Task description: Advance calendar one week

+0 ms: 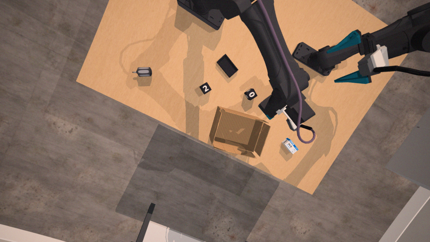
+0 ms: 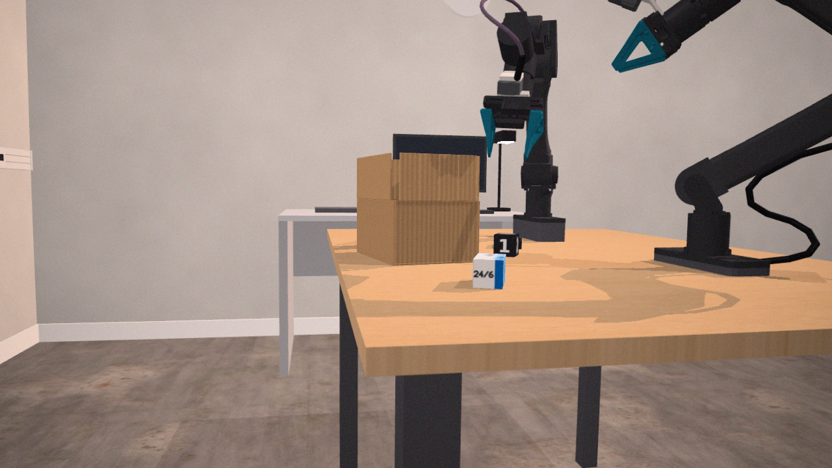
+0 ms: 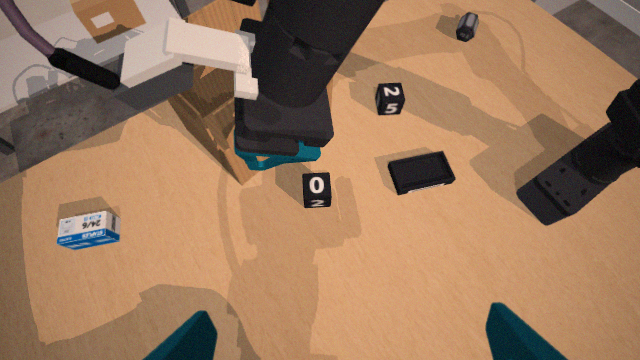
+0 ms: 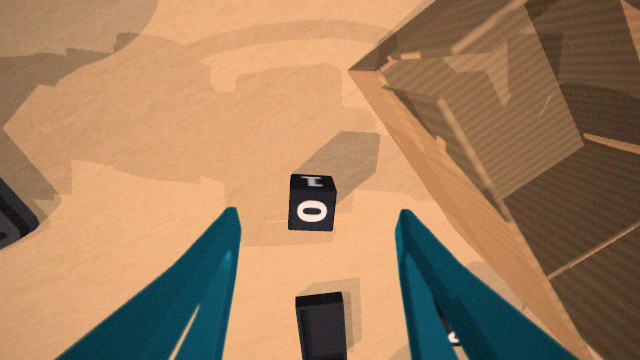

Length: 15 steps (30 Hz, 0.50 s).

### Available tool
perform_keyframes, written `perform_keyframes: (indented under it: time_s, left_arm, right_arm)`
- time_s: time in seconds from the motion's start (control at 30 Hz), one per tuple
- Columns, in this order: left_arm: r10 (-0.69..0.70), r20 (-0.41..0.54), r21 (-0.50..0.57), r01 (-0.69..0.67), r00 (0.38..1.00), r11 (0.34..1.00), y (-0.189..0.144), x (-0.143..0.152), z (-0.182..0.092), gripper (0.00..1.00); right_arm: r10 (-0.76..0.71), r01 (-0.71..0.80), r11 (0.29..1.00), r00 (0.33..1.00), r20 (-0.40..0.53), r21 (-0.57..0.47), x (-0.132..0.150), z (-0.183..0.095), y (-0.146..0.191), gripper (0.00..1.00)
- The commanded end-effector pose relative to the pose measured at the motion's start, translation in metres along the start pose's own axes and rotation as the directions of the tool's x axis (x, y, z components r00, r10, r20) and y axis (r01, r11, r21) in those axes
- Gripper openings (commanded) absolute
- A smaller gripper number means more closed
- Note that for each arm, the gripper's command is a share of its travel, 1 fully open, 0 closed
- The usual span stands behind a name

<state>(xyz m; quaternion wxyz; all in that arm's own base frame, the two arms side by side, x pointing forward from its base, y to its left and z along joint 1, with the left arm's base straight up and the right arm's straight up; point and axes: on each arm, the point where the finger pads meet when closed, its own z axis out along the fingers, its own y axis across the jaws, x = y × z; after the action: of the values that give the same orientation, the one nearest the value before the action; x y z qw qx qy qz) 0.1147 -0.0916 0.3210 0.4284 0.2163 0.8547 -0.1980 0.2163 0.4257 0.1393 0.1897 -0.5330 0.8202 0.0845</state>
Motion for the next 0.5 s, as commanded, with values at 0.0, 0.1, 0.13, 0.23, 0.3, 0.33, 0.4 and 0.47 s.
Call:
perform_keyframes:
  time_s: [0.0,0.1,0.13,0.23,0.3,0.33,0.4,0.47]
  left_arm:
    - [0.030,0.141,0.067,-0.039,0.990,0.997,-0.012,-0.020,0.009,1.00]
    - [0.040,0.160,0.087,-0.054,0.986,0.995,-0.015,-0.019,0.022,1.00]
    - [0.040,0.160,0.087,-0.054,0.986,0.995,-0.015,-0.019,0.022,1.00]
    - [0.052,0.188,0.115,-0.075,0.981,0.991,-0.020,-0.016,0.038,1.00]
    - [0.061,0.183,0.130,-0.086,0.981,0.988,-0.022,-0.006,0.052,1.00]
    - [0.065,0.185,0.137,-0.091,0.981,0.986,-0.023,-0.003,0.058,1.00]
    - [0.071,0.191,0.150,-0.101,0.979,0.984,-0.025,0.002,0.067,1.00]
    - [0.077,0.201,0.162,-0.111,0.977,0.981,-0.027,0.006,0.076,1.00]
  right_arm:
    - [0.133,-0.147,0.986,0.977,0.168,0.075,-0.028,-0.032,-0.055,0.64]
    - [0.245,-0.270,0.958,0.948,0.205,0.101,-0.021,-0.037,-0.088,0.64]
    - [0.245,-0.270,0.958,0.948,0.205,0.101,-0.021,-0.037,-0.088,0.64]
    - [0.392,-0.433,0.892,0.884,0.255,0.130,-0.005,-0.041,-0.133,0.64]
    - [0.484,-0.536,0.830,0.829,0.280,0.154,0.015,-0.044,-0.166,0.64]
    - [0.526,-0.584,0.795,0.798,0.296,0.163,0.025,-0.046,-0.181,0.64]
    - [0.589,-0.660,0.731,0.739,0.326,0.174,0.042,-0.050,-0.204,0.64]
    - [0.645,-0.728,0.661,0.675,0.359,0.181,0.059,-0.053,-0.225,0.64]
